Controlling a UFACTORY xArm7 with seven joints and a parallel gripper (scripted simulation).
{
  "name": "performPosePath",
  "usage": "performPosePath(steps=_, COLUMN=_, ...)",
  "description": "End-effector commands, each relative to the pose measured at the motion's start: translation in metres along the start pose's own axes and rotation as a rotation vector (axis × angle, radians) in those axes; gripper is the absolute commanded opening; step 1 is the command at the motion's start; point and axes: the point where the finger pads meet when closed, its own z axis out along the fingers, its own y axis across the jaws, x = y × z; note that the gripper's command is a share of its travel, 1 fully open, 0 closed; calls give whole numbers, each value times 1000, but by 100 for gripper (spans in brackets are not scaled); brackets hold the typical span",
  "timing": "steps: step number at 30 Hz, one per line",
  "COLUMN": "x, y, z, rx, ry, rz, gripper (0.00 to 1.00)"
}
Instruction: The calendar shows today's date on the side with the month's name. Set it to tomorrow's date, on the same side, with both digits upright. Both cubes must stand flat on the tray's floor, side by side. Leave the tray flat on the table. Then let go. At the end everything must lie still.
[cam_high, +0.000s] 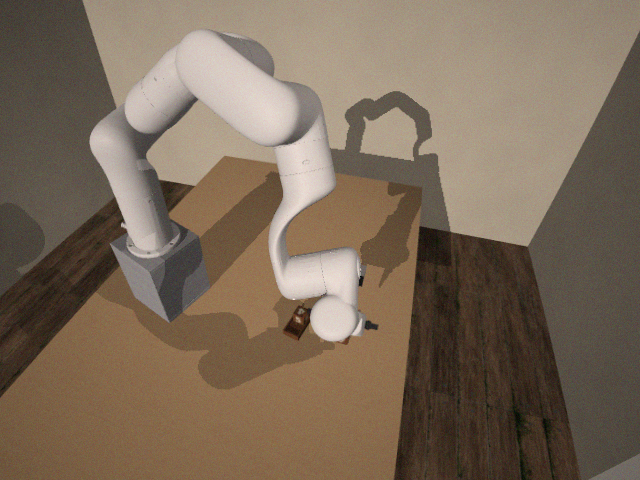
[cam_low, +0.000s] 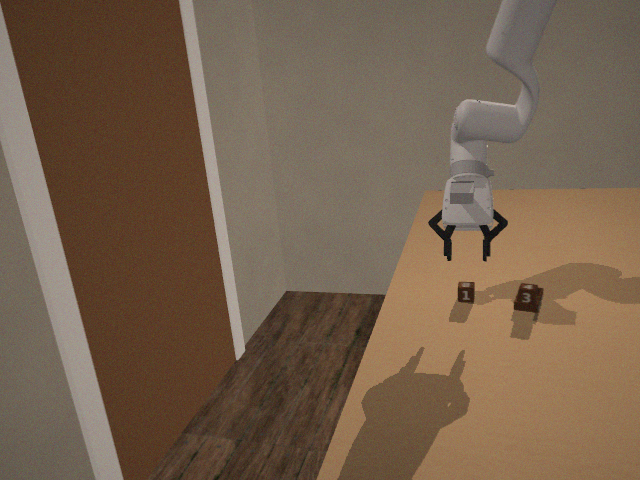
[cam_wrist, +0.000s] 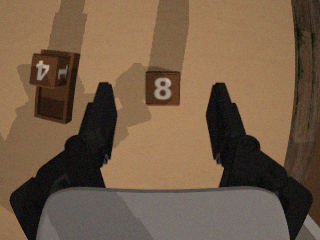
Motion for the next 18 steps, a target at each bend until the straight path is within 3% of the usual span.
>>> performPosePath(steps=1, x=4, y=2, z=-1, rx=-4, ry=-99, rz=-3, gripper=71)
performPosePath(steps=4, x=5, y=2, z=-2, rx=-8, ry=-143, rz=-5, gripper=71)
performPosePath(steps=11, x=5, y=2, z=-2, rx=-7, ry=-162, rz=-4, gripper=71)
performPosePath(steps=18, x=8, y=1, z=0, rx=-3, ry=-339, rz=-1, gripper=71)
